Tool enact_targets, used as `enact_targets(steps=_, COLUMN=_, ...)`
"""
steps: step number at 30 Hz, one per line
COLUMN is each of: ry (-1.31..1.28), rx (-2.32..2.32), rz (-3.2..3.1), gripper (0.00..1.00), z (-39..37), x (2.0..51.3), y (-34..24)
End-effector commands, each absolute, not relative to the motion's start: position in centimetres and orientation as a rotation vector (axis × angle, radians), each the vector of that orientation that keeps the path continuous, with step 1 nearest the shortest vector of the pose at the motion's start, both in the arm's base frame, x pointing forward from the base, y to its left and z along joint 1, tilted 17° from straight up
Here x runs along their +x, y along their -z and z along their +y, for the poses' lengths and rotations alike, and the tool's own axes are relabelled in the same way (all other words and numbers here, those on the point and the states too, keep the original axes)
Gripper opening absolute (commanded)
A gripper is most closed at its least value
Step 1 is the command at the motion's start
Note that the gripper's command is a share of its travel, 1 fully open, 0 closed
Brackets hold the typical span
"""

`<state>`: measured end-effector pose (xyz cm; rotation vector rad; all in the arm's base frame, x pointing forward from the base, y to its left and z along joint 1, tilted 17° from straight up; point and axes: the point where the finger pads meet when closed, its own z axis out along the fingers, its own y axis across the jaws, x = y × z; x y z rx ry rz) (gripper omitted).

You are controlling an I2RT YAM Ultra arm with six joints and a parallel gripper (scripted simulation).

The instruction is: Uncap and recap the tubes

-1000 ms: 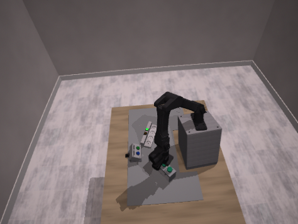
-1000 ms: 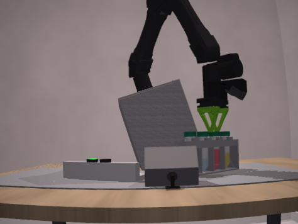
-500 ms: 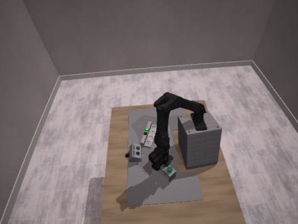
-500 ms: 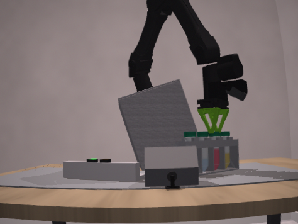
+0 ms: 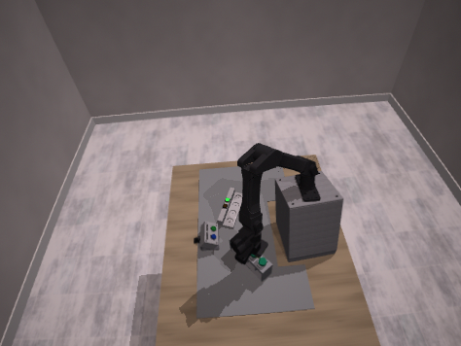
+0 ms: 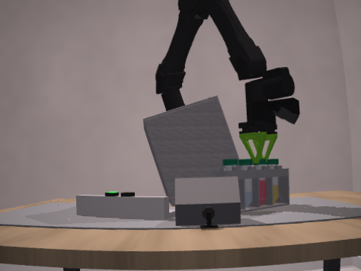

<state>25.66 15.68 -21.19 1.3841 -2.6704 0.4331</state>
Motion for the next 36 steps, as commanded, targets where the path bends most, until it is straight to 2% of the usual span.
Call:
enact_targets(steps=1, ry=-0.432, rx=1.391, rz=-2.679, gripper=0.49, z=15.93, x=25.9, y=21.0)
enact_targets(steps=9, ry=-0.432, rx=1.391, rz=-2.679, gripper=0.49, z=15.84, x=25.84, y=21.09)
enact_targets(steps=10, ry=-0.432, rx=1.391, rz=-2.679, gripper=0.0, z=15.84, x=25.84, y=21.09)
enact_targets(steps=24, ry=-0.432, rx=1.391, rz=-2.679, gripper=0.0, z=15.83, x=25.84, y=21.09)
enact_targets(steps=36, ry=-0.447, rx=1.126, rz=-2.829, gripper=0.0, z=15.84, x=25.84, y=21.07)
